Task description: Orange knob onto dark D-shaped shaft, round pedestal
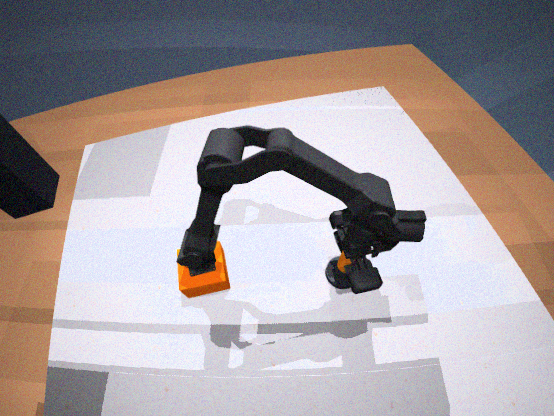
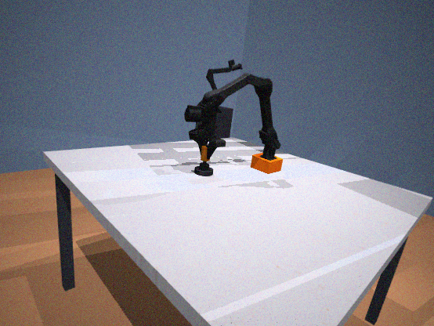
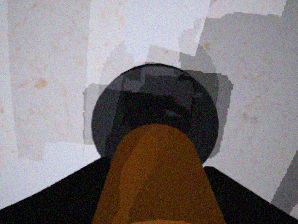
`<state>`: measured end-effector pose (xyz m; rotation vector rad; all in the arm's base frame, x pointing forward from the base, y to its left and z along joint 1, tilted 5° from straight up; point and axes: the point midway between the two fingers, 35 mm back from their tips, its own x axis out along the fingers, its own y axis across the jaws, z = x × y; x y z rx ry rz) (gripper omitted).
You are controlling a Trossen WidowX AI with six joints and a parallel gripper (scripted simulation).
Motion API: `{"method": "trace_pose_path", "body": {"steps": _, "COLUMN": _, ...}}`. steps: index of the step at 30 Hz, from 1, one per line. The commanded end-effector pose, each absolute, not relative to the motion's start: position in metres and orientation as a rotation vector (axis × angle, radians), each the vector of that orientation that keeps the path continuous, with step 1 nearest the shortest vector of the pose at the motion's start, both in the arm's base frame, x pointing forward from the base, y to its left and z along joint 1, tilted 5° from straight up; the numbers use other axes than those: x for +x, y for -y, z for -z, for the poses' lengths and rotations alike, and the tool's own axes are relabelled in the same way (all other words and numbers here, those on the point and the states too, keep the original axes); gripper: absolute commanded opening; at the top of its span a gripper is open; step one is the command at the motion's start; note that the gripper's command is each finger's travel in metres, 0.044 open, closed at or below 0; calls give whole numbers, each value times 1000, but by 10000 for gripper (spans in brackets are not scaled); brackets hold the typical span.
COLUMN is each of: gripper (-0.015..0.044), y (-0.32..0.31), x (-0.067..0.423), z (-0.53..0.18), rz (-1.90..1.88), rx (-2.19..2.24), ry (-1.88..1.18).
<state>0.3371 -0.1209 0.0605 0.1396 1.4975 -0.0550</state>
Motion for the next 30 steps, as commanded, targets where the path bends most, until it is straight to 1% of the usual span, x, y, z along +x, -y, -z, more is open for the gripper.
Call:
{"method": "trace_pose_path", "body": {"steps": 1, "gripper": 0, "y": 120, "x": 338, "z": -59, "rz": 55, "rx": 144, "ry": -1494}}
{"method": "trace_pose_path", "body": {"steps": 30, "gripper": 0, "y": 120, "x": 336, "z": -58, "rz": 40, "rx": 128, "ry": -1494}}
